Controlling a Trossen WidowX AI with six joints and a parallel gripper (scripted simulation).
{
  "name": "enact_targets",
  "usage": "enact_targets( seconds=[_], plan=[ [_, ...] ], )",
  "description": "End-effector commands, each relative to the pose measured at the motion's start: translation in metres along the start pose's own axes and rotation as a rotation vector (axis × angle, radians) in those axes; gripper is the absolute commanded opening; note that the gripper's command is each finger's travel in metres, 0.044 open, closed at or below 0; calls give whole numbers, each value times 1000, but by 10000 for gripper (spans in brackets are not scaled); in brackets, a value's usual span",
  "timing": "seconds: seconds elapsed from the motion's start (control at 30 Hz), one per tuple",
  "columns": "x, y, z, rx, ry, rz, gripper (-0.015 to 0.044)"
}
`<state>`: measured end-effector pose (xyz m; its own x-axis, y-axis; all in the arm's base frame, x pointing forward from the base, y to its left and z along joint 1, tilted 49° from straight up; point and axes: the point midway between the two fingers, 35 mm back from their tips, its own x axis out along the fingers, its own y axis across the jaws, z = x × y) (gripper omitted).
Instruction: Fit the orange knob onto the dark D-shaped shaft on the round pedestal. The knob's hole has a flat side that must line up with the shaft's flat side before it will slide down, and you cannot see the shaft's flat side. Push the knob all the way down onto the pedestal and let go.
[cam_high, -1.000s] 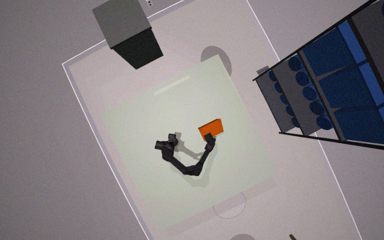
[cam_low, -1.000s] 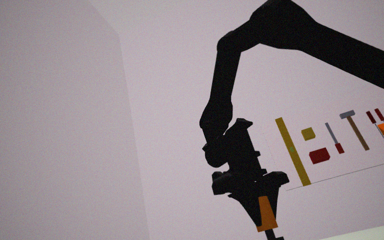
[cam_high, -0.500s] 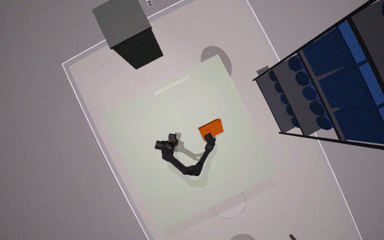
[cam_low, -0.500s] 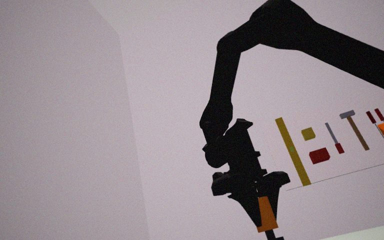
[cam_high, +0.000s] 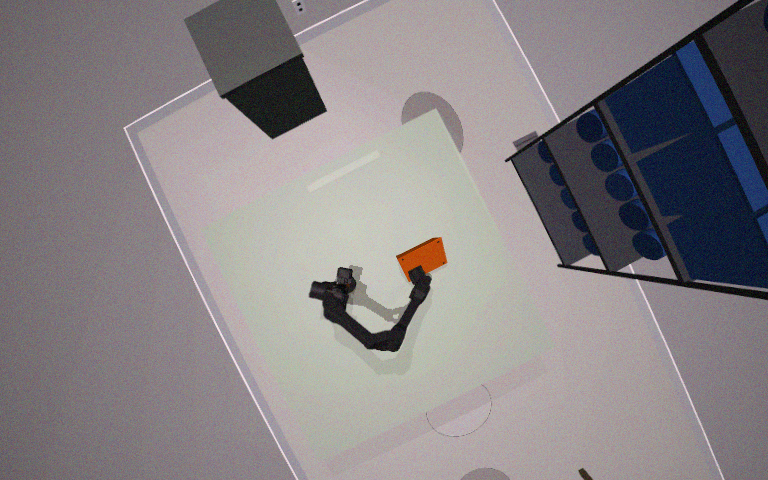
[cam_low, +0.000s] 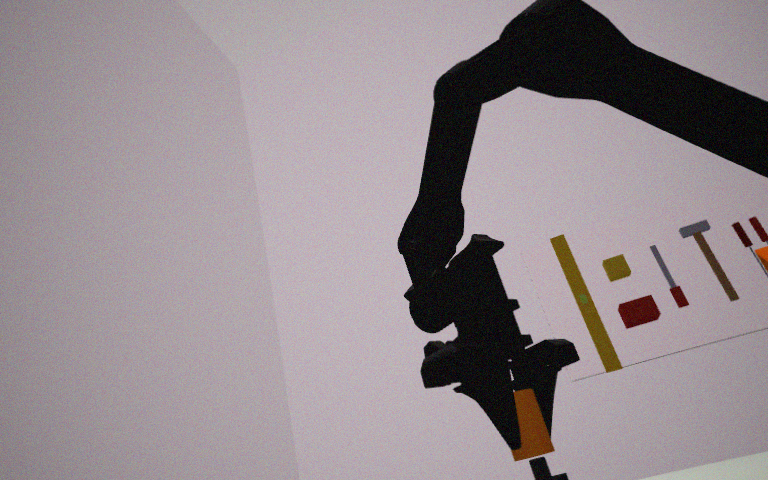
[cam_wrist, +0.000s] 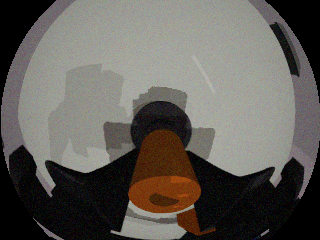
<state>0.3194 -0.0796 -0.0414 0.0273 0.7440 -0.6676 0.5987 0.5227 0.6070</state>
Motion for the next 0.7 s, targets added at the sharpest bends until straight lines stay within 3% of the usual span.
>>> enact_targets(
  seconds=[0.0,0.67],
  plan=[
    [2,0,0,10,-1,3,0],
    [4,1,-1,-1,-1,3,0]
  ],
)
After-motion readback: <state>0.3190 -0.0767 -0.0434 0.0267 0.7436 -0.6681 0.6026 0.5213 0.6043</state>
